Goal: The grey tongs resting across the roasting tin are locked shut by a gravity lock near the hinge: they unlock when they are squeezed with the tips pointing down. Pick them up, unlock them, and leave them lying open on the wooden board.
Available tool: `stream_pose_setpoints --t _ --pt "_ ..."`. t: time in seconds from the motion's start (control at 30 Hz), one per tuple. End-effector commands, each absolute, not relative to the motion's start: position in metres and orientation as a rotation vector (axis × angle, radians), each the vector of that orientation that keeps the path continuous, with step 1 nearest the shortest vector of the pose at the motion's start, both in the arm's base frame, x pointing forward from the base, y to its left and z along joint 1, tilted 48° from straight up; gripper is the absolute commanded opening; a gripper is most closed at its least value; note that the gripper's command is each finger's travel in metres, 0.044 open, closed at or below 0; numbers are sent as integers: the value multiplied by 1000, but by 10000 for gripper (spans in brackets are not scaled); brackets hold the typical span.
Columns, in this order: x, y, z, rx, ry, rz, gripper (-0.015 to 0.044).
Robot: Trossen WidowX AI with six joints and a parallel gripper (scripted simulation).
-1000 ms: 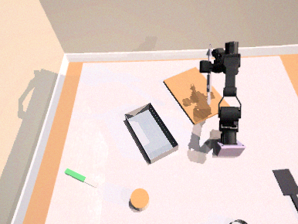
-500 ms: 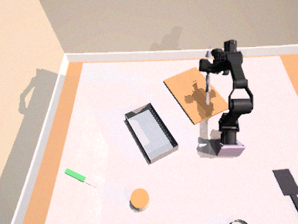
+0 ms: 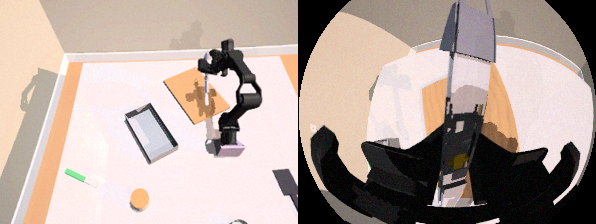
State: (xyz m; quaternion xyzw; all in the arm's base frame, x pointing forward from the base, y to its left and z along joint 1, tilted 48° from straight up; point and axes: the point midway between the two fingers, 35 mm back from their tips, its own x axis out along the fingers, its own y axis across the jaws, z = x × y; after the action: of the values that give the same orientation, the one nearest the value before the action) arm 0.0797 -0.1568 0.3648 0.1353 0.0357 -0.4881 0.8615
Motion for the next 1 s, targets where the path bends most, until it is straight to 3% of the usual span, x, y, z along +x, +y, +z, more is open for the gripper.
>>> stream_pose_setpoints --t 0.0,0.97 --pt "81 -159 364 332 93 -1029 -150" --pt "94 -169 332 545 418 -1119 -150"
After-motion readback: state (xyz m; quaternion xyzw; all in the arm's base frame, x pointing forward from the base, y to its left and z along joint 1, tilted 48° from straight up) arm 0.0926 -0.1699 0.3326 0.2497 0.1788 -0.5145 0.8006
